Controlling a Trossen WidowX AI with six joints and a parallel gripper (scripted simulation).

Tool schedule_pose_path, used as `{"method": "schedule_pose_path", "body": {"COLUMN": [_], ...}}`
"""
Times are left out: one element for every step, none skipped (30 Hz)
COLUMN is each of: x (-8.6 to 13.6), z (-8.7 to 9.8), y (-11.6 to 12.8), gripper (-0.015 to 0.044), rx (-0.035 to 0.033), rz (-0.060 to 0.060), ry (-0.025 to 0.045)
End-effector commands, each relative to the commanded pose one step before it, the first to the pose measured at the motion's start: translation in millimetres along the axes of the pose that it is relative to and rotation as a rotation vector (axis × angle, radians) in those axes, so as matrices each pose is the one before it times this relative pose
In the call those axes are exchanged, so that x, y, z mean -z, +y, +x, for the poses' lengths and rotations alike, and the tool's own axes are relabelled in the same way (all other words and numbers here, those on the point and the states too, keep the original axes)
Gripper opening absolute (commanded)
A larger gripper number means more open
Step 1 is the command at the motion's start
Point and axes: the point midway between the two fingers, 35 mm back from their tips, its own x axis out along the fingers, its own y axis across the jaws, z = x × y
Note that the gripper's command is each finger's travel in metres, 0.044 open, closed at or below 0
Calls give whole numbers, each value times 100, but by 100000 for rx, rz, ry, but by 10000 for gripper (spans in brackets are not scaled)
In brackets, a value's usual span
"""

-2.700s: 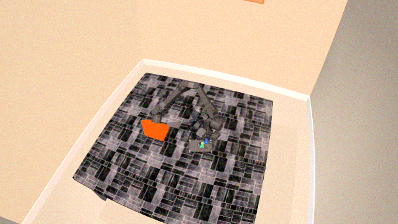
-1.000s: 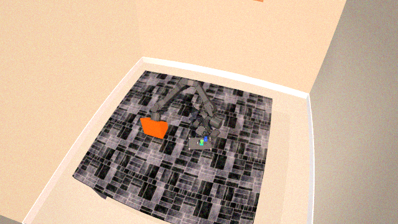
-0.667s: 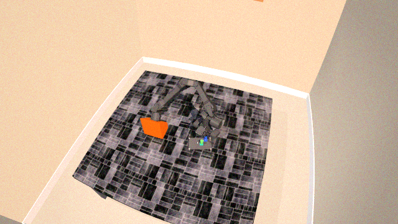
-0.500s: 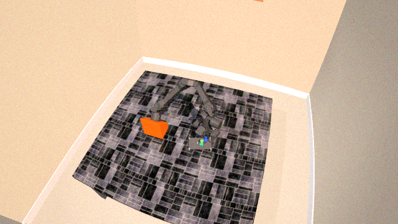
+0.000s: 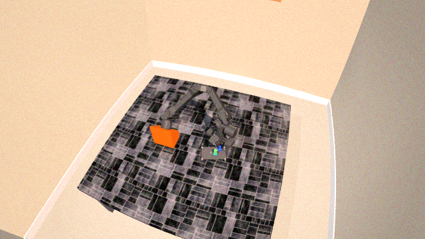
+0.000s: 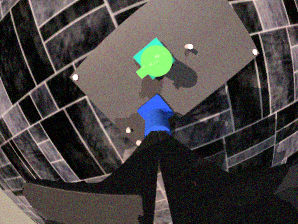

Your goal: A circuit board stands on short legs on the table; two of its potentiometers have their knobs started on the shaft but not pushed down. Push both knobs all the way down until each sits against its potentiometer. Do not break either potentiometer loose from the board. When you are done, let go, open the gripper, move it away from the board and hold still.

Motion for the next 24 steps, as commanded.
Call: {"method": "schedule_pose_path", "body": {"x": [365, 0, 0, 0, 0, 0, 0, 0, 0, 0, 0, 0, 0, -1, -1, -1, -1, -1, -1, -1, -1, -1, -1, -1], "z": [1711, 0, 0, 17, 36, 22, 0, 0, 0, 0, 0, -25, -51, -78, -100, -122, -144, -157, -162, -165, -157, -158, -160, -162], "y": [3, 0, 0, 0, 0, 0, 0, 0, 0, 0, 0, 2, 3, 5, 6, 6, 7, 7, 6, 5, 4, 4, 3, 2], "gripper": [0, 0, 0, 0, 0, 0, 0, 0, 0, 0, 0, 0, 0, 0, 0, 0, 0, 0, 0, 0, 0, 0, 0, 0], "rx": [2455, 0, 0, 0, 0, 0, 0, 0, 0, 0, 0, -1, -2, -3, -4, -4, -5, -5, -4, -4, -3, -3, -3, -2], "rz": [-2196, 0, 0, 0, 0, 0, 0, 0, 0, 0, 0, 0, 0, 1, 1, 1, 1, 1, 1, 1, 1, 1, 1, 1], "ry": [-47, 0, 0, 1, 2, 1, 0, 0, 0, 0, 0, -2, -4, -7, -8, -10, -11, -11, -11, -11, -10, -9, -9, -8]}}
